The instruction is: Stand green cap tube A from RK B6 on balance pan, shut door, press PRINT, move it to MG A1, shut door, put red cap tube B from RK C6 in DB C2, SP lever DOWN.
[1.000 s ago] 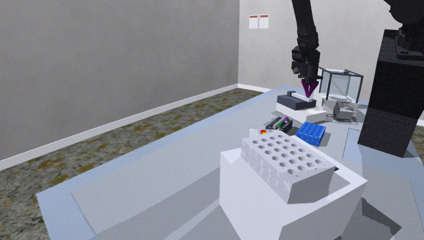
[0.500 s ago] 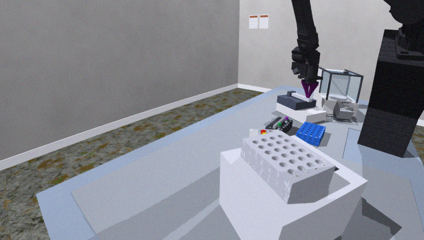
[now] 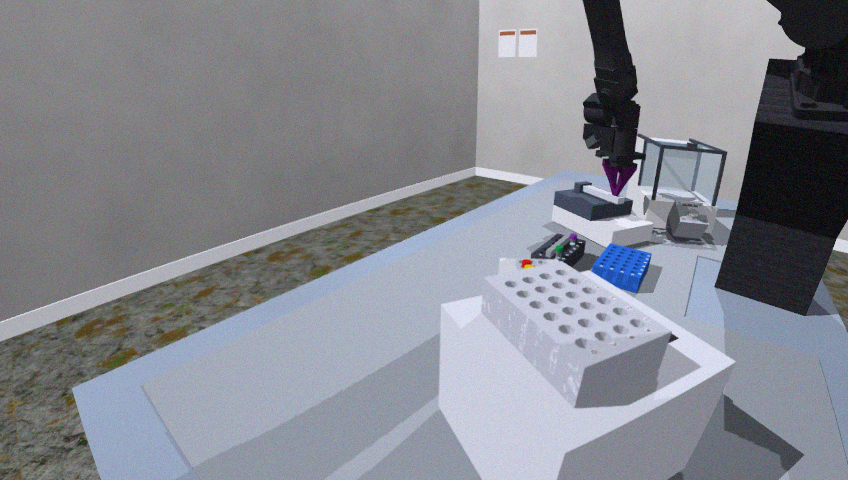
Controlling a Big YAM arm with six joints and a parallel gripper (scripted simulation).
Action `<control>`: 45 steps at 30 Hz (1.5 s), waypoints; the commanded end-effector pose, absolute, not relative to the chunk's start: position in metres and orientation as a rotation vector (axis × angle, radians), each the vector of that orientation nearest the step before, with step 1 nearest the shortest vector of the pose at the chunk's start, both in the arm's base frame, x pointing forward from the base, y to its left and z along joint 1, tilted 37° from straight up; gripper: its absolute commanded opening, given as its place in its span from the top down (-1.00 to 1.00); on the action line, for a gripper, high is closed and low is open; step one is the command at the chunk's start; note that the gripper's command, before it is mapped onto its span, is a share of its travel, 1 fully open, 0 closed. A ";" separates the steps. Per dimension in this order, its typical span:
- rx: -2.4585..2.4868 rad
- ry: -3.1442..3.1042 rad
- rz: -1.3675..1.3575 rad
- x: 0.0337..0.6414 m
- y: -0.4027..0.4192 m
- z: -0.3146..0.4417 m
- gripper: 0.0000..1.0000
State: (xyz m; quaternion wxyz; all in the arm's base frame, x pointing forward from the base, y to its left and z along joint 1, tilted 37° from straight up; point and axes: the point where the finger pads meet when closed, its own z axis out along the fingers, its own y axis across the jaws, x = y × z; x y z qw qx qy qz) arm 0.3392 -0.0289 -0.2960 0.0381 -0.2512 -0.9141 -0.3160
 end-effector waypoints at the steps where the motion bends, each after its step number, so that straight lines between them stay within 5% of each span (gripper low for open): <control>1: -0.754 -2.812 -0.969 0.345 -0.022 -0.305 1.00; 45: -0.745 -2.828 -0.971 0.348 -0.032 -0.287 1.00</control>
